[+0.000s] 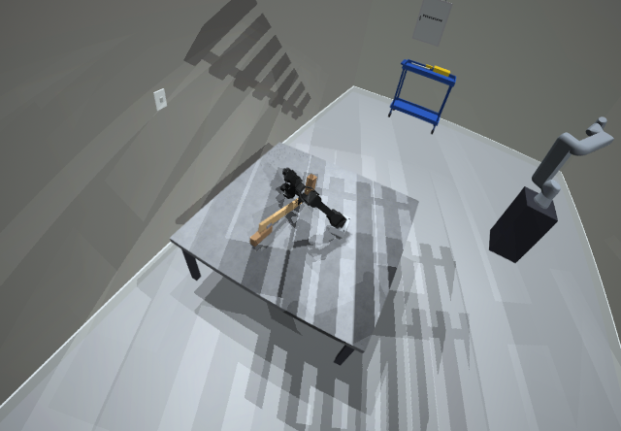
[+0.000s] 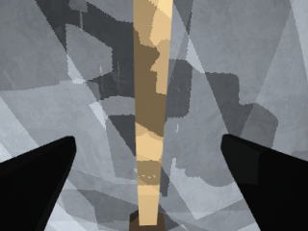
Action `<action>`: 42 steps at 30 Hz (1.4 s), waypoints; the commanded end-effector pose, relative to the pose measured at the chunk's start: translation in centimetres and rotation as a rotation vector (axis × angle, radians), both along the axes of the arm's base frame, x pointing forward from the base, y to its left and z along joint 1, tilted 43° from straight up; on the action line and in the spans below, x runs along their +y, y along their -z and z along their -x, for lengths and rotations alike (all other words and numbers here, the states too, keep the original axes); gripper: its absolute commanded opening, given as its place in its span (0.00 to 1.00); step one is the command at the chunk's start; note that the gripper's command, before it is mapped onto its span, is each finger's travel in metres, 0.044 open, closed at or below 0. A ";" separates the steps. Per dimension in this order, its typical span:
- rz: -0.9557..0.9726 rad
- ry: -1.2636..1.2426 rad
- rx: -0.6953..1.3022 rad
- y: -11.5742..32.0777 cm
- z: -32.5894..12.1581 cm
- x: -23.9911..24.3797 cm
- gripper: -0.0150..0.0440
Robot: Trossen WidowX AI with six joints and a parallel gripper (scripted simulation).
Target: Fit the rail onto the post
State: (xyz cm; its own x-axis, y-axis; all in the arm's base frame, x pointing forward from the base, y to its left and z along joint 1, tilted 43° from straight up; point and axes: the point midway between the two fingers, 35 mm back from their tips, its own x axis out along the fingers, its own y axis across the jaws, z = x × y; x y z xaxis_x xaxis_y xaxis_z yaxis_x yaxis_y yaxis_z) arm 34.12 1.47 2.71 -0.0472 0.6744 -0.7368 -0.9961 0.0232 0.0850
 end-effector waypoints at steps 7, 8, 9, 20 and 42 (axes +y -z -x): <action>-0.006 0.006 0.005 1.2 0.0 1.1 1.00; -0.006 0.006 0.005 1.3 0.0 1.2 1.00; -0.006 0.006 0.005 1.5 0.0 1.3 1.00; -0.007 0.006 0.005 2.8 0.0 2.6 1.00; -0.010 0.005 0.005 4.3 0.3 4.2 0.69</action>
State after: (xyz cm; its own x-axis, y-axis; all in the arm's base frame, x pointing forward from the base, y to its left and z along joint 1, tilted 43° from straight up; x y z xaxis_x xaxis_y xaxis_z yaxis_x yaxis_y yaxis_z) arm 33.81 5.59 -1.57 -0.0501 0.6780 -0.7334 -0.9958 0.0223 0.0886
